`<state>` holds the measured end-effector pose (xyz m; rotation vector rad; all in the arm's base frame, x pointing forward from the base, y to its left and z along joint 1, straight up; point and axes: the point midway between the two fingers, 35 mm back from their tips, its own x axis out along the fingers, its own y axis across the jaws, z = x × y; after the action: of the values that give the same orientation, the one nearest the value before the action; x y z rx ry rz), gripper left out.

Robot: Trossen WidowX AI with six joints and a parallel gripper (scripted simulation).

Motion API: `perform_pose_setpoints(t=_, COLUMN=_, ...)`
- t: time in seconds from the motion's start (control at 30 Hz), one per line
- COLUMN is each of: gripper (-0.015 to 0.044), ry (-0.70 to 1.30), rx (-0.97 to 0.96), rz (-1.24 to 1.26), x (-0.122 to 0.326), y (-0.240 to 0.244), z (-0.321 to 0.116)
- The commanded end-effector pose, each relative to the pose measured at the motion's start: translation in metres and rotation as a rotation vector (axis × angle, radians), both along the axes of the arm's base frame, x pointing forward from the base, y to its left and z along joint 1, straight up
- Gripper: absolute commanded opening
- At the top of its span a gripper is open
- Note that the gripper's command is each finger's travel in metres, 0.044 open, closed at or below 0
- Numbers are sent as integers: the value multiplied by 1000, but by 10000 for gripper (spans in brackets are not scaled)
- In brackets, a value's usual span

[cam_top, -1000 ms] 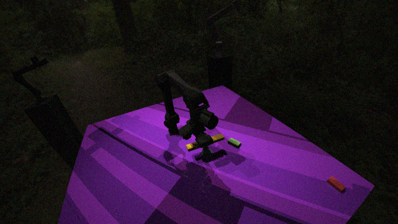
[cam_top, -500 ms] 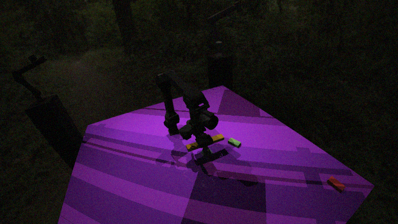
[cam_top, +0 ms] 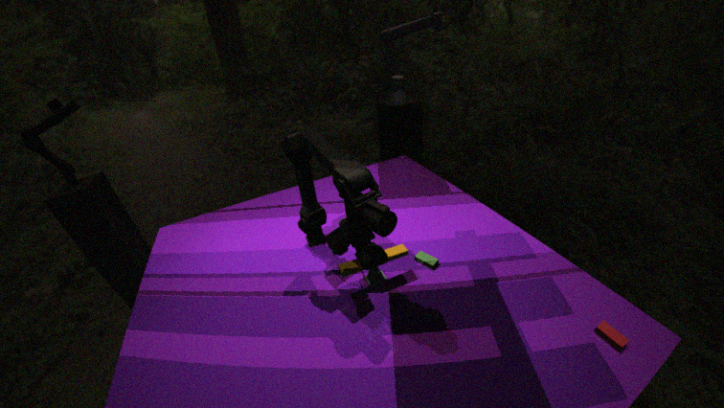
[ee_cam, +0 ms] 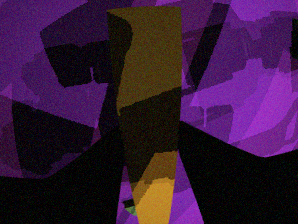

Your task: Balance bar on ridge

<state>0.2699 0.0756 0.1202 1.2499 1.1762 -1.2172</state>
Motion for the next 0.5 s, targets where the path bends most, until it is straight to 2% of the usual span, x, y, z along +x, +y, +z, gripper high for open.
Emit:
perform_pose_setpoints(t=0.0, gripper=0, ry=1, rx=4, rz=-3, x=0, y=1, z=-1)
perform_pose_setpoints(t=0.47, gripper=0, ry=1, rx=4, rz=-3, x=0, y=1, z=-2)
